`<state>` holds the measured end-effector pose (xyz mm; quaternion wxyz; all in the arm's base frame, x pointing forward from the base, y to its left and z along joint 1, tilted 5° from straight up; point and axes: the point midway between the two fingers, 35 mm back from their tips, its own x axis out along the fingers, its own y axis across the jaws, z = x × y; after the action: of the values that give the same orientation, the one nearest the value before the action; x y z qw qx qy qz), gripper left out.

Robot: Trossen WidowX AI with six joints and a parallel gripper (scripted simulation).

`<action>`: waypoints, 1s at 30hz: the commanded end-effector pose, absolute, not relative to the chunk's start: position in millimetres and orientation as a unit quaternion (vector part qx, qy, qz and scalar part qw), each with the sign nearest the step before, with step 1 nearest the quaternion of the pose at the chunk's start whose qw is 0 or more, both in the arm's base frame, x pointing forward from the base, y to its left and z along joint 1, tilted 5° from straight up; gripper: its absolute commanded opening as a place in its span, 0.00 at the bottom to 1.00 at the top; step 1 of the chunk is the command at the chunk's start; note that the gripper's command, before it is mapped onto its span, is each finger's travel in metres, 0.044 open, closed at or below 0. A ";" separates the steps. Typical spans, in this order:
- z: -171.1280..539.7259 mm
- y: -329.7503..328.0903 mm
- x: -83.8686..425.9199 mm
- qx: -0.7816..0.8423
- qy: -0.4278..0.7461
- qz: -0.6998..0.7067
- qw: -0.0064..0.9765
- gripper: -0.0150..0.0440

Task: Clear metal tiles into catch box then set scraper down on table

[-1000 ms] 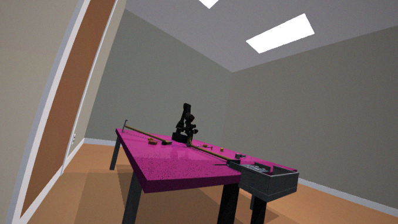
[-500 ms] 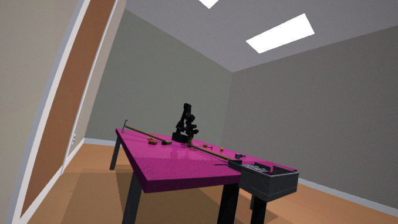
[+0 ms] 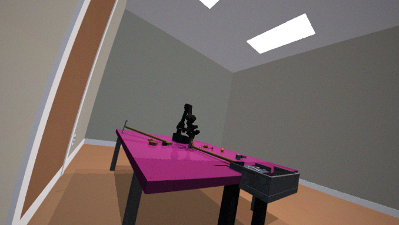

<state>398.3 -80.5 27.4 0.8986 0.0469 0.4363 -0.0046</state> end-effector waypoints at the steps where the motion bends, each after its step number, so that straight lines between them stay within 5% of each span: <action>1: 30.9 -83.2 406.2 0.046 0.431 -0.007 0.901 0.25; 30: 33.4 -87.9 436.3 0.046 0.430 -0.007 0.902 0.25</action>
<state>429.2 -86.0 28.5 0.8988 0.0457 0.4359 -0.0032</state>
